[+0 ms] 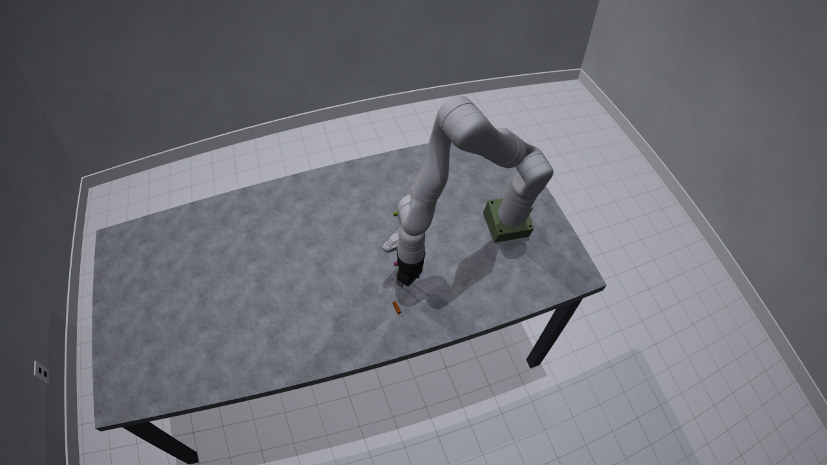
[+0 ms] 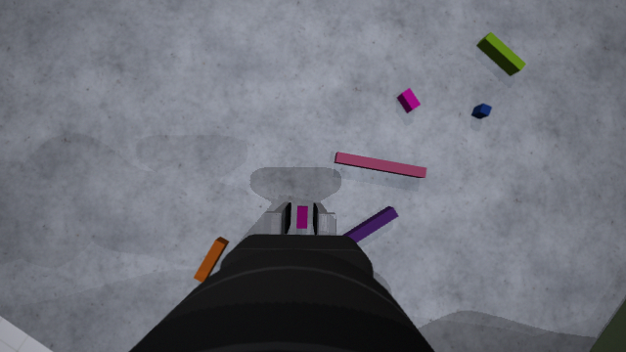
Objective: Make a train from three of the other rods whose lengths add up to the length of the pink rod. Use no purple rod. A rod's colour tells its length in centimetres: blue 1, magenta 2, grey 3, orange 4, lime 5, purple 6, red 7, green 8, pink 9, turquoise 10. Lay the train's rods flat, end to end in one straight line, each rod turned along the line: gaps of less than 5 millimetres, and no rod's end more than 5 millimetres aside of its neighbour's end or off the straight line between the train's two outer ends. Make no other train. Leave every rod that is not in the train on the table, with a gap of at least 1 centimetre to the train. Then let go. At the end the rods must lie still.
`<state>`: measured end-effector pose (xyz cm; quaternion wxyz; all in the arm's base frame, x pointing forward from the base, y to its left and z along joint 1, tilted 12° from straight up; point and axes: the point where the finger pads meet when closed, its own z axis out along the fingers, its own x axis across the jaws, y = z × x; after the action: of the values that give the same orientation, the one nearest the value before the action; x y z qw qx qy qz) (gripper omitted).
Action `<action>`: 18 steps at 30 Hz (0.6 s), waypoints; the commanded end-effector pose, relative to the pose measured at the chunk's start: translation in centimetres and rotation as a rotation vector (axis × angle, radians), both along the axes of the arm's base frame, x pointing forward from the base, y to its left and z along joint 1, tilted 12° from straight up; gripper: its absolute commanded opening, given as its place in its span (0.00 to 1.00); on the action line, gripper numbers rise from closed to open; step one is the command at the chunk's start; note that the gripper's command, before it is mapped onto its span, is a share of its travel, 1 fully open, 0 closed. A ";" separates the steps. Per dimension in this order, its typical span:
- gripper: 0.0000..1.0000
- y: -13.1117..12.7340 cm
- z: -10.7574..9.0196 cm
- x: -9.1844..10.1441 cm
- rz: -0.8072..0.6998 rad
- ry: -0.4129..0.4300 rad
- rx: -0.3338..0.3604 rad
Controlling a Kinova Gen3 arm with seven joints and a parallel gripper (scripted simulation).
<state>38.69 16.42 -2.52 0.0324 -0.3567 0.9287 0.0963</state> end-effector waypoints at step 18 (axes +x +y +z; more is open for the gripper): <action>0.24 0.1 0.0 0.1 -0.008 -0.003 0.003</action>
<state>38.69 16.42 -2.52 0.0324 -0.3567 0.9287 0.0963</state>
